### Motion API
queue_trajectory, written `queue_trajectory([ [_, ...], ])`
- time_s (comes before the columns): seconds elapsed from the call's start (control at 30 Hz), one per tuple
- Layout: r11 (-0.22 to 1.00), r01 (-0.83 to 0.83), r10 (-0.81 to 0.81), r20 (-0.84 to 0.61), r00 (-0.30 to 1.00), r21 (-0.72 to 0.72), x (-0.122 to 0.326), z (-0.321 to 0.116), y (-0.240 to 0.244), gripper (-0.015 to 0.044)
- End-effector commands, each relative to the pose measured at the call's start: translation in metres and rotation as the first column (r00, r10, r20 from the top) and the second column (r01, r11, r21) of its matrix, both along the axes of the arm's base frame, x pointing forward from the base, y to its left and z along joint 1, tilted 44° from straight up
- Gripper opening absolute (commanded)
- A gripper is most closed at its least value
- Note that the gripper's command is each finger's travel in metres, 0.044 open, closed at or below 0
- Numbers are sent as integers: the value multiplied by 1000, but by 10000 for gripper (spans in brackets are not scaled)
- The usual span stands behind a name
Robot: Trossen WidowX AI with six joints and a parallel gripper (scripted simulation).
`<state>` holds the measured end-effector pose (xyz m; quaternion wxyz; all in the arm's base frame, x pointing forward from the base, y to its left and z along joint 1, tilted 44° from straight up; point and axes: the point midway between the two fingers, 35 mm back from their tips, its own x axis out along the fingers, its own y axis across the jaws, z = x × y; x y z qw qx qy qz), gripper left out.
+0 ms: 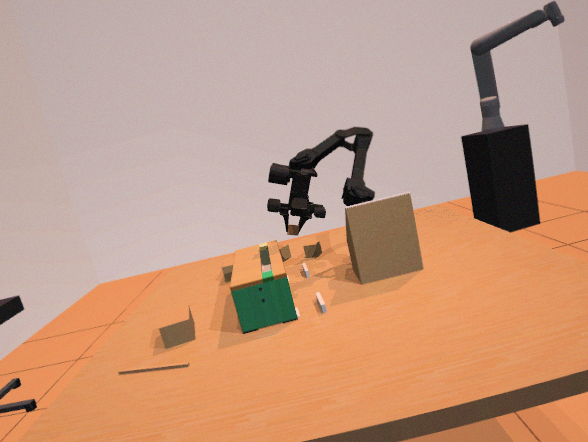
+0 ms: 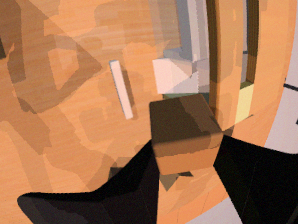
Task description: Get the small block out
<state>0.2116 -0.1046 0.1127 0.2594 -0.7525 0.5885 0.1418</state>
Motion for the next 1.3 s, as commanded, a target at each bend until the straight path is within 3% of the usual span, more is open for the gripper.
queue_trajectory([
  [0.0, 996, -81, 75, -115, 991, -49, 0, 4, 2, 0],
  [0.33, 944, -306, 227, -431, 874, -123, -1, 10, 7, 0],
  [0.7, 836, -535, 292, -730, 618, -118, -2, 18, 12, 0],
  [1.27, 829, -548, 293, -745, 599, -115, -2, 18, 12, 0],
])
